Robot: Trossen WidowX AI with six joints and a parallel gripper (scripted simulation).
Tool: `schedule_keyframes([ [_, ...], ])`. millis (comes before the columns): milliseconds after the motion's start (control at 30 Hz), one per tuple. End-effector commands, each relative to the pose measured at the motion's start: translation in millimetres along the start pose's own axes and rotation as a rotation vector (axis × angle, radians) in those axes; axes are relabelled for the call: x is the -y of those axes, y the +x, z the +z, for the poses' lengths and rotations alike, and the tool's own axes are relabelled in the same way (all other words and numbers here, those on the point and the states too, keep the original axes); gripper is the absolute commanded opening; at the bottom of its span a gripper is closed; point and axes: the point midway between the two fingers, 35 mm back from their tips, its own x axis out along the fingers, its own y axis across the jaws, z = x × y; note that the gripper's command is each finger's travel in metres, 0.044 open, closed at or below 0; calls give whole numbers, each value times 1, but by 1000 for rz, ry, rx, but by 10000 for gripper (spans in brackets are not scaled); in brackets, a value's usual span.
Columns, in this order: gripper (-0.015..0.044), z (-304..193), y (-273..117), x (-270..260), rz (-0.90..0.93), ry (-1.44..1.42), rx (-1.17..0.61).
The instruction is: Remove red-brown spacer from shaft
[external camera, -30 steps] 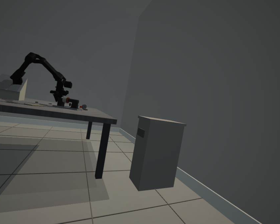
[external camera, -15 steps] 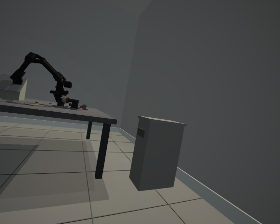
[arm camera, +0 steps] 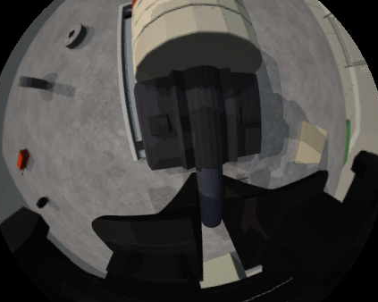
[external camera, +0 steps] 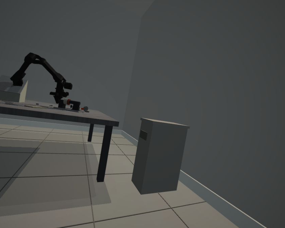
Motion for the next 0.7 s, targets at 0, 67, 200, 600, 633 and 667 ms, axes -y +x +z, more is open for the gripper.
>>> schedule_keyframes([
  [0,0,-5,0,1,-1,2,-2],
  [67,0,-6,0,1,-1,2,-2],
  [200,0,-7,0,1,-1,2,-2],
  [600,0,-7,0,1,-1,2,-2],
  [633,0,-7,0,1,-1,2,-2],
  [667,0,-7,0,1,-1,2,-2],
])
